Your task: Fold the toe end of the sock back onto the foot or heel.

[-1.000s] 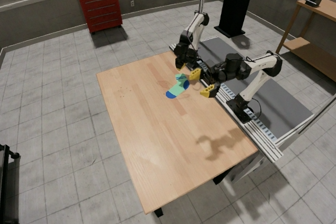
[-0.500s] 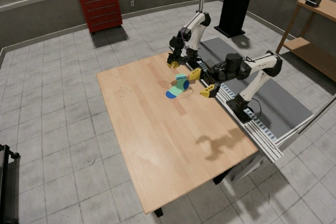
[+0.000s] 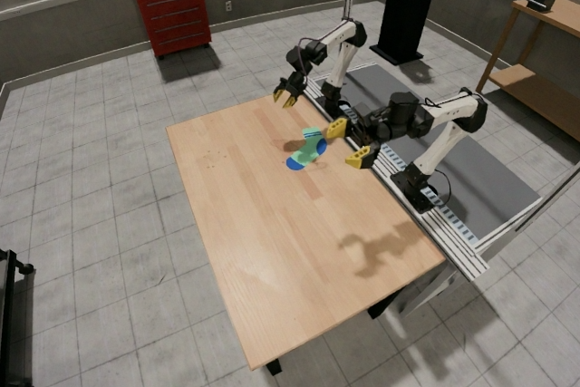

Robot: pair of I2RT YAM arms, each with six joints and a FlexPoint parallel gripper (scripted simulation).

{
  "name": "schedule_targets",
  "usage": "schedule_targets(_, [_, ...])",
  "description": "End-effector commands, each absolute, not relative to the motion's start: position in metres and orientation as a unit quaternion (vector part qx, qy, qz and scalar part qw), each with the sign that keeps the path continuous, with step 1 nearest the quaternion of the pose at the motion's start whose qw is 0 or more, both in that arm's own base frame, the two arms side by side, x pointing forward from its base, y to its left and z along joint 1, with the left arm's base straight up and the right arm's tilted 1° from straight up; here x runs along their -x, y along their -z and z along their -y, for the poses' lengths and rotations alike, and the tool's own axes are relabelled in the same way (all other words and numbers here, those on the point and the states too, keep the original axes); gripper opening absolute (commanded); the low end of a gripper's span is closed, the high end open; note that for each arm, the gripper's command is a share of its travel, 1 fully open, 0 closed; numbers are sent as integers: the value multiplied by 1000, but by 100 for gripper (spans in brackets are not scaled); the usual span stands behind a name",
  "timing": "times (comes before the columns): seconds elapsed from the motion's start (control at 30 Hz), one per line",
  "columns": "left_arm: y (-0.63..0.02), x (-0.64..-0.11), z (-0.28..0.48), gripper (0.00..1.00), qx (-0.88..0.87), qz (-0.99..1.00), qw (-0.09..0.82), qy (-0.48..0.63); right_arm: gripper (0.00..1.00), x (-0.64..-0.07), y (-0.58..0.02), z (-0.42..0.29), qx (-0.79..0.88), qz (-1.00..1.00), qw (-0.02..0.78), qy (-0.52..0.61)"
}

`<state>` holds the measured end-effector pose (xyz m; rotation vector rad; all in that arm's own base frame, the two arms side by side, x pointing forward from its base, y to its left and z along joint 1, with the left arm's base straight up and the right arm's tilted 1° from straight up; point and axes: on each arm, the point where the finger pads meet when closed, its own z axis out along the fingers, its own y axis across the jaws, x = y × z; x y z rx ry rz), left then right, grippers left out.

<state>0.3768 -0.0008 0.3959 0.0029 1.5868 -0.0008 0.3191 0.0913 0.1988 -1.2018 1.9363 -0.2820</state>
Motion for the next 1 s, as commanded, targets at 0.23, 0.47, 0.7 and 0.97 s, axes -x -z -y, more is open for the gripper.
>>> schedule_targets(0.23, [-402, -375, 0, 100, 0, -707, 707, 0, 39, -360, -279, -67, 282, -787, 541, 95])
schedule_targets(0.47, [-402, -375, 0, 100, 0, -707, 707, 0, 39, -372, -308, -52, 203, -782, 585, 75])
schedule_targets(0.7, [-402, -375, 0, 100, 0, -707, 707, 0, 39, -376, -359, -30, 101, -750, 653, 43])
schedule_targets(0.97, [-402, -375, 0, 100, 0, -707, 707, 0, 39, -380, -407, -4, -5, -703, 711, -3])
